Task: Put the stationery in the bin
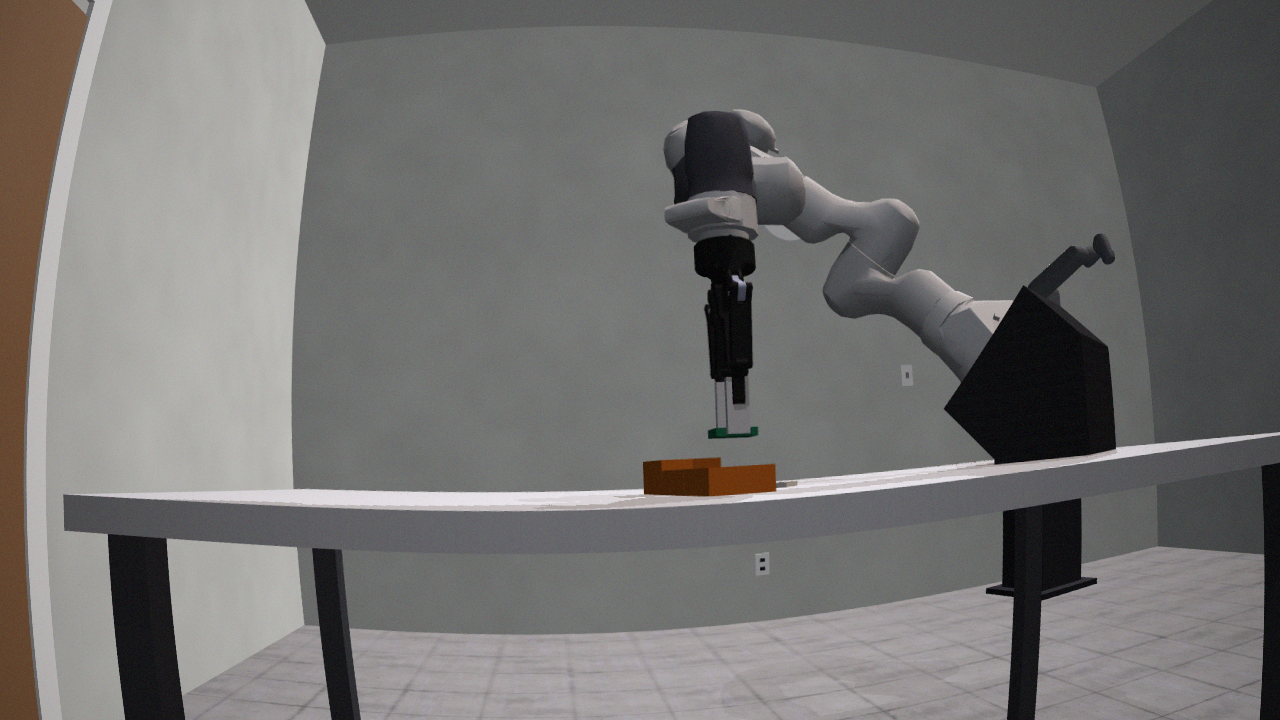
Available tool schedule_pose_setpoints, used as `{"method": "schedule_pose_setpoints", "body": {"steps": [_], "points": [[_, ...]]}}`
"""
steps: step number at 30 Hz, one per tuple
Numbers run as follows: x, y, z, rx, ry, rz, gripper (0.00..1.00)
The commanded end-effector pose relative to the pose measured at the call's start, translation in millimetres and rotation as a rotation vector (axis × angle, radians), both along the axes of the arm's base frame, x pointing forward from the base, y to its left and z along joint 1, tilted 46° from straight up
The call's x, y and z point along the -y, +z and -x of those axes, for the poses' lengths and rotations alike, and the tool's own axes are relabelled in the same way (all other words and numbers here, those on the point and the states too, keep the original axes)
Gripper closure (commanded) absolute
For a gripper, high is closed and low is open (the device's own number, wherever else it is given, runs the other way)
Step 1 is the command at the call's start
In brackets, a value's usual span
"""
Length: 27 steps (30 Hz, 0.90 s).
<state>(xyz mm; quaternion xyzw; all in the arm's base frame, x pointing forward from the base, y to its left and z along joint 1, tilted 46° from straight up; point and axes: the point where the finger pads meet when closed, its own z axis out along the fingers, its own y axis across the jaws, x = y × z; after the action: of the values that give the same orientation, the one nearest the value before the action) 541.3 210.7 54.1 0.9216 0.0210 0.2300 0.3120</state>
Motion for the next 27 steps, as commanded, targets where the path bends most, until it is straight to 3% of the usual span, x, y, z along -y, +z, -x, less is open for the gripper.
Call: {"method": "schedule_pose_setpoints", "body": {"steps": [1,27], "points": [[2.3,0.1,0.3,-0.084,0.08,0.064,0.79],[3.6,-3.8,-0.9,-0.084,0.08,0.064,0.79]]}}
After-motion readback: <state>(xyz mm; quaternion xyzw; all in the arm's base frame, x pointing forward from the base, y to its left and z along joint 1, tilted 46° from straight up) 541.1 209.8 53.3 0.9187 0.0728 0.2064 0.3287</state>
